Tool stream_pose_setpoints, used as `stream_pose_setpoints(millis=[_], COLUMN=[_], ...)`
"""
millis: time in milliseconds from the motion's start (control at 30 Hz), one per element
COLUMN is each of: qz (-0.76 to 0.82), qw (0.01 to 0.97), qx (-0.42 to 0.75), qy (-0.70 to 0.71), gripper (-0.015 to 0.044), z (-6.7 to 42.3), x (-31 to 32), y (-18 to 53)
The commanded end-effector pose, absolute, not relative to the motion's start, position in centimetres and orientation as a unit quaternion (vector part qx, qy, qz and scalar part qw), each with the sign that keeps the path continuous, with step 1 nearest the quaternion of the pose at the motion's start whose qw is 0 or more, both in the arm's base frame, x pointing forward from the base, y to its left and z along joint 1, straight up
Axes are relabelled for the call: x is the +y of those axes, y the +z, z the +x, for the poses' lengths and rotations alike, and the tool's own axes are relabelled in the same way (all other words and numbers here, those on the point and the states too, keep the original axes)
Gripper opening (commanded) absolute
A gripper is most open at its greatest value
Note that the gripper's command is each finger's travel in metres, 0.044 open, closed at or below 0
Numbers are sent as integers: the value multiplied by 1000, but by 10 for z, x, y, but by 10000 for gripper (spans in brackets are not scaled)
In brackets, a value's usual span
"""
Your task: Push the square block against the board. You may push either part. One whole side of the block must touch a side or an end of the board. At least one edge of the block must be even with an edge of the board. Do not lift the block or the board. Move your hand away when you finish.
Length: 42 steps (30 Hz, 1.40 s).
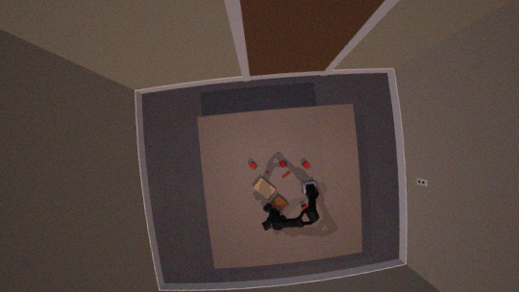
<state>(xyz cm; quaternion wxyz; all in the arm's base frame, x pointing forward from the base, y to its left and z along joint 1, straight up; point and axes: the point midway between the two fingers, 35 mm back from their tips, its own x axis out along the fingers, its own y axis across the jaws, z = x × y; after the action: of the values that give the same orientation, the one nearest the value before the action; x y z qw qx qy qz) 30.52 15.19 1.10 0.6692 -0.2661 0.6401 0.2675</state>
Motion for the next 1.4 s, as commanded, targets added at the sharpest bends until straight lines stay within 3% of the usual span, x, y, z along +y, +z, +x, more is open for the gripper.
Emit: stream_pose_setpoints(millis=[0,1367], qz=[-268,-268], qw=[666,665], qx=[643,644], qy=[267,267], gripper=[0,0], z=[301,285], x=[147,133], y=[9,7])
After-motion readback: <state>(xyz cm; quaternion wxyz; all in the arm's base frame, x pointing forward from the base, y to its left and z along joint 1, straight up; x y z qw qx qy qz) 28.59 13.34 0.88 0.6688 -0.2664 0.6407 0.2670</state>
